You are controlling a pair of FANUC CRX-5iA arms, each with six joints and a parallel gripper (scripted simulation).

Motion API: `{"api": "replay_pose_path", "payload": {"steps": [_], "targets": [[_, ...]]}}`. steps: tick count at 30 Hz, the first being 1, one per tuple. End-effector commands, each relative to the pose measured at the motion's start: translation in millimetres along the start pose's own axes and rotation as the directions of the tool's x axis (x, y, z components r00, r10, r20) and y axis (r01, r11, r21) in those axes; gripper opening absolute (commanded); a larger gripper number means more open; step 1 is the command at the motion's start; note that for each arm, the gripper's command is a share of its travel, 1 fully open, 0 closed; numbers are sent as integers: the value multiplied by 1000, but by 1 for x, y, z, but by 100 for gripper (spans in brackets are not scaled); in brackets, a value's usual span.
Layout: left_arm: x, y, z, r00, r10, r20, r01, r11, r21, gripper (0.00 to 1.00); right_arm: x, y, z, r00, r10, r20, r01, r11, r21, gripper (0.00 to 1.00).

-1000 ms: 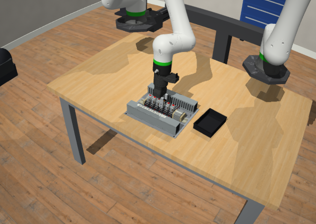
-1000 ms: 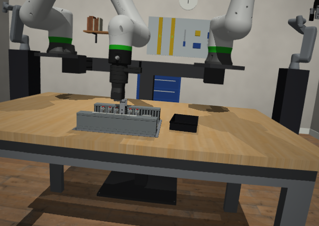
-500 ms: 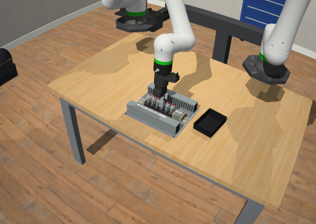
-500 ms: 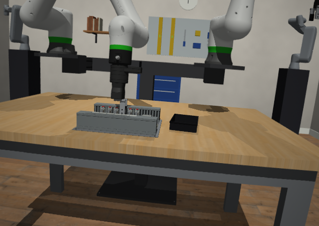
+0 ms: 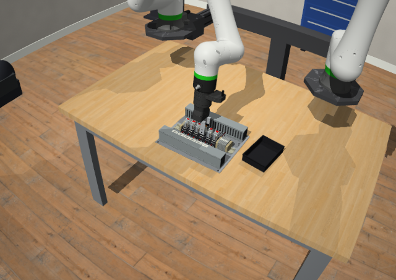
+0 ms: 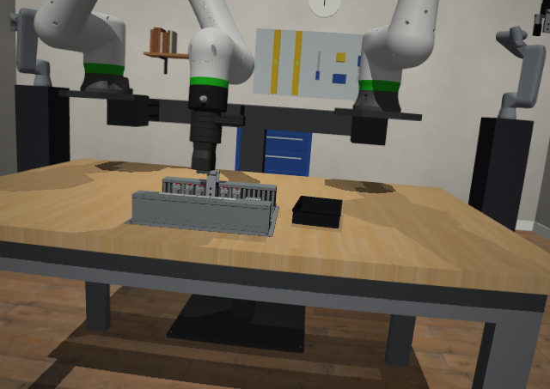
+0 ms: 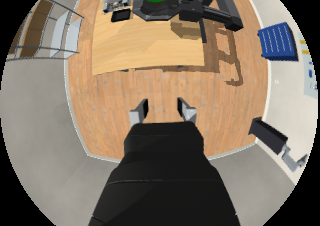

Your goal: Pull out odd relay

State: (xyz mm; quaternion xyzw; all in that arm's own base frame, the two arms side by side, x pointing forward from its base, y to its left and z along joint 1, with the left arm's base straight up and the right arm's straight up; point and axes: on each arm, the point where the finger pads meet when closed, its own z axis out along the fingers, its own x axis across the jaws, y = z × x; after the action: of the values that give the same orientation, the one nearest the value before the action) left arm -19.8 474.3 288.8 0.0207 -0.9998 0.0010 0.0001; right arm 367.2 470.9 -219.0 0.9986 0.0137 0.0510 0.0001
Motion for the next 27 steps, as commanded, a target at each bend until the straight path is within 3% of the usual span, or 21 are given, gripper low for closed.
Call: {"api": "replay_pose_path", "payload": {"steps": [1,27], "targets": [[0,0,-1,1000,0,0,0,1000,-2,100,1,-1,-1,1000,0,-3,0,1000,2,0],[0,0,-1,1000,0,0,0,1000,-2,100,2,-1,-1,999,0,36,0,1000,1,0]]}}
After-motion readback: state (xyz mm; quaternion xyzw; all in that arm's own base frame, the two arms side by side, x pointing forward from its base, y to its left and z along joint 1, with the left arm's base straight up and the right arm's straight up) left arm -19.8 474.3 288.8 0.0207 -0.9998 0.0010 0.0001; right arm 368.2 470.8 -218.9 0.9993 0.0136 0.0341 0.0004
